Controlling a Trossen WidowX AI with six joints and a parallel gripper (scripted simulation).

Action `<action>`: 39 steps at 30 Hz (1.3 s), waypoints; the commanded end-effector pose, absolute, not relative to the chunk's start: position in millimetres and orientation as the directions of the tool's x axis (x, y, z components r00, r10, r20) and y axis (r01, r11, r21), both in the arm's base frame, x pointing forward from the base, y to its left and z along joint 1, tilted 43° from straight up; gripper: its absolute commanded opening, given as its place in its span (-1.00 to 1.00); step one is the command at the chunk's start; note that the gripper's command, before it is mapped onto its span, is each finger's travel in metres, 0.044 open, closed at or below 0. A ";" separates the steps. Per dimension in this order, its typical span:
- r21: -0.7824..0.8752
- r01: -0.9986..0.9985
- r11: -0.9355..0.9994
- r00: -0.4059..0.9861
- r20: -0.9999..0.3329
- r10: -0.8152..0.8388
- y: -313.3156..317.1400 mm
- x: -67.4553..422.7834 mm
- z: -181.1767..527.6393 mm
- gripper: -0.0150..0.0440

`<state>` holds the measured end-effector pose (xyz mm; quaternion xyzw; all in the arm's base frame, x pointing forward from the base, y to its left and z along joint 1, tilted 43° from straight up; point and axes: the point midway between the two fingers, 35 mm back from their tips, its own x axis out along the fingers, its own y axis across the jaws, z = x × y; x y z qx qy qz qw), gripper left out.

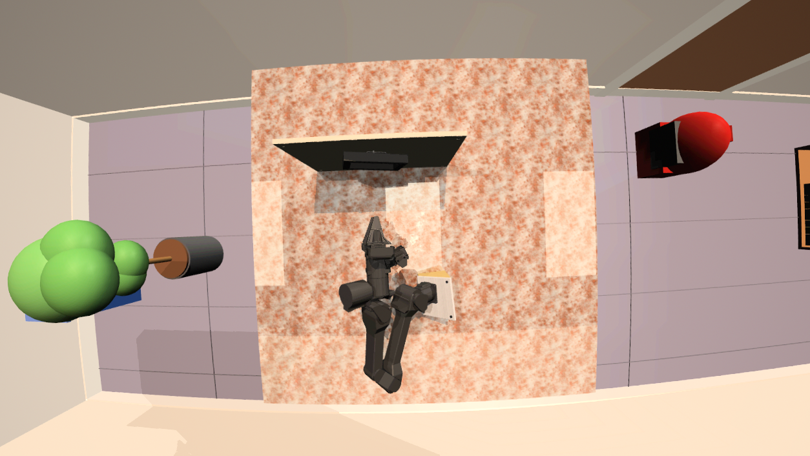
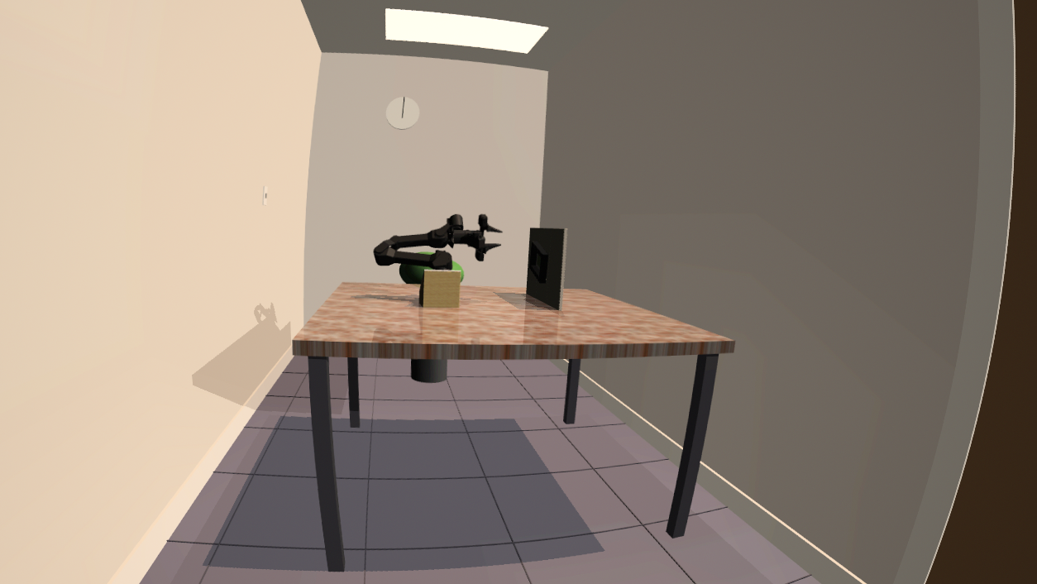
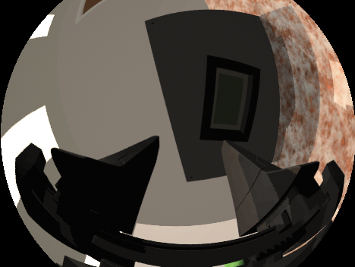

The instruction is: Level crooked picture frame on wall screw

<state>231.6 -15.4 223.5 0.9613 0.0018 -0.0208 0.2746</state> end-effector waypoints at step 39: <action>0.519 0.019 -0.855 0.999 -0.047 -0.006 5.2 352.8 185.9 0.39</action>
